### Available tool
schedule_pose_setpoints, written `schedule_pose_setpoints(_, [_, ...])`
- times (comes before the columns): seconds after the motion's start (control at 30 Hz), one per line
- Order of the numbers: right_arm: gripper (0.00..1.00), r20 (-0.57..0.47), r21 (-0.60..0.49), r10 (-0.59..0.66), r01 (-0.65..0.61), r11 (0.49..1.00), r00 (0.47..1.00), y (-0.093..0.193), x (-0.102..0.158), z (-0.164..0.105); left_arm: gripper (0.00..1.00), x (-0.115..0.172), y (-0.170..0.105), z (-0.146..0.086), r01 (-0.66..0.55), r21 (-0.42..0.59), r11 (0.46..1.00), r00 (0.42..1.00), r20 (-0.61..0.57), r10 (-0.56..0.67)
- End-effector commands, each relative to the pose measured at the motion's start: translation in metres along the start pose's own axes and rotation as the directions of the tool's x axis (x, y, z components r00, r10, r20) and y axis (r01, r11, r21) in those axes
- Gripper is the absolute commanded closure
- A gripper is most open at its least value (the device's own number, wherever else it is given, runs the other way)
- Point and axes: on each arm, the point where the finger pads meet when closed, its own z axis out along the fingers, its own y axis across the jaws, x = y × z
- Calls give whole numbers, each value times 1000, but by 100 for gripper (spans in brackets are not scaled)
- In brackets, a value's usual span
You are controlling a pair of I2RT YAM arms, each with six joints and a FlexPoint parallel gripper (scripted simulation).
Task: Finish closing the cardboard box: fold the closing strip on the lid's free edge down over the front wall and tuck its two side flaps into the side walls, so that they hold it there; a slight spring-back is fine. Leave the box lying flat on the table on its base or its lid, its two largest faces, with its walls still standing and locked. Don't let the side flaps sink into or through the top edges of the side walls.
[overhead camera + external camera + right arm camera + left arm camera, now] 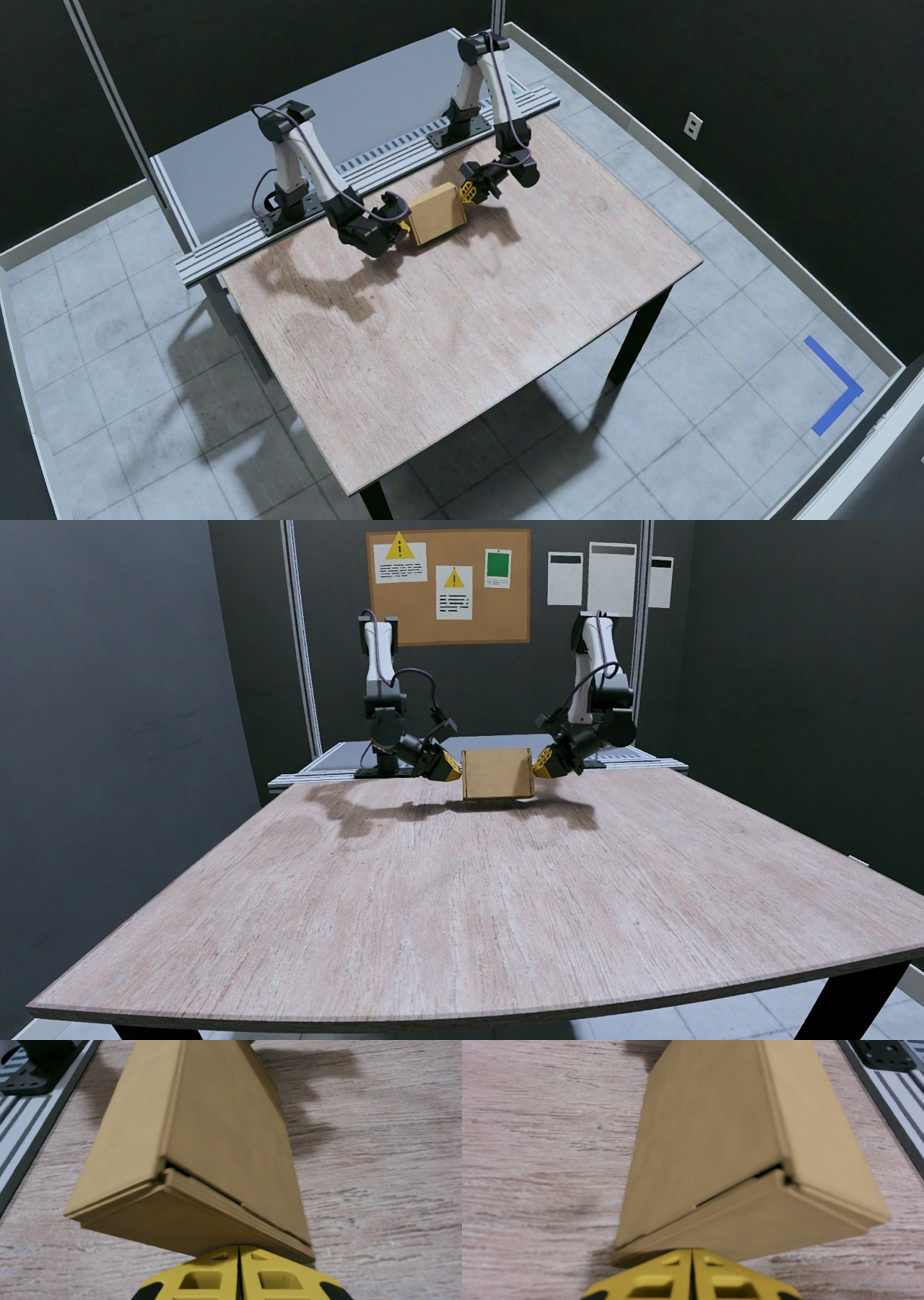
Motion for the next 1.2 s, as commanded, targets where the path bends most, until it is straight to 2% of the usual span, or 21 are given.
schedule_pose_setpoints(0.0, [100, 34, 12, -72, 71, 997, 997, 3, -15, 2, 100, -17, -3, 2, -82, -11, 997, 996, 32, 82])
schedule_pose_setpoints(1.17, [100, 24, 104, -234, 231, 968, 972, -2, -15, 2, 100, -17, 2, 3, -233, -102, 967, 971, 23, 236])
